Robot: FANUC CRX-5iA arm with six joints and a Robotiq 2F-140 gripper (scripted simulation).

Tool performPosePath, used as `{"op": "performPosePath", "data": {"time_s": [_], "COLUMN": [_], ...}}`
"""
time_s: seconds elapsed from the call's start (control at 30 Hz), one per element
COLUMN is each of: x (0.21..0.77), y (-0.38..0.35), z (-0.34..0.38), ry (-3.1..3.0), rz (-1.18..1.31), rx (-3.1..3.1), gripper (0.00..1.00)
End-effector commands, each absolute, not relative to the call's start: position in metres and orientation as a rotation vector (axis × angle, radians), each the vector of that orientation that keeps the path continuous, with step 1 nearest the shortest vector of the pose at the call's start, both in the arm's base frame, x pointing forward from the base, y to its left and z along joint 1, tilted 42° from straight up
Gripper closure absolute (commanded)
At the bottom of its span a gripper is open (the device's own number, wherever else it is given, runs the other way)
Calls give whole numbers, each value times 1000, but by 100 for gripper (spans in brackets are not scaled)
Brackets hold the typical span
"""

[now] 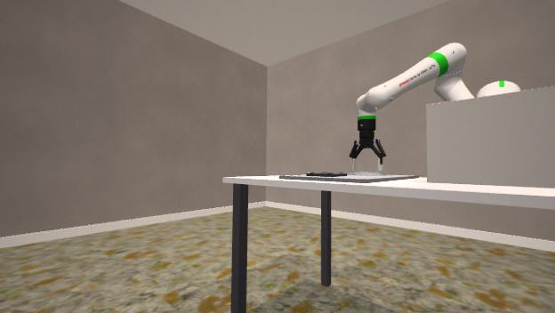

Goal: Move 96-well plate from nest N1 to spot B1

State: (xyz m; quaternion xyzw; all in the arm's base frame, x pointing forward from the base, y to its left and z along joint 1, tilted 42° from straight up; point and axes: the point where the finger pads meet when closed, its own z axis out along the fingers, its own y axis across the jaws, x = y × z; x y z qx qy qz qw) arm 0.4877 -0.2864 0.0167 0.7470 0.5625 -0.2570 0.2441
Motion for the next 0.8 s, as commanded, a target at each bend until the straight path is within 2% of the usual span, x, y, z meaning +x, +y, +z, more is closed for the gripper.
{"op": "performPosePath", "data": {"time_s": [0.0,0.77], "x": [489,491], "y": [-282,-268], "z": [22,38], "ry": [1536,1536], "rz": [-702,-702], "rx": [2040,2040], "gripper": [0,0]}}
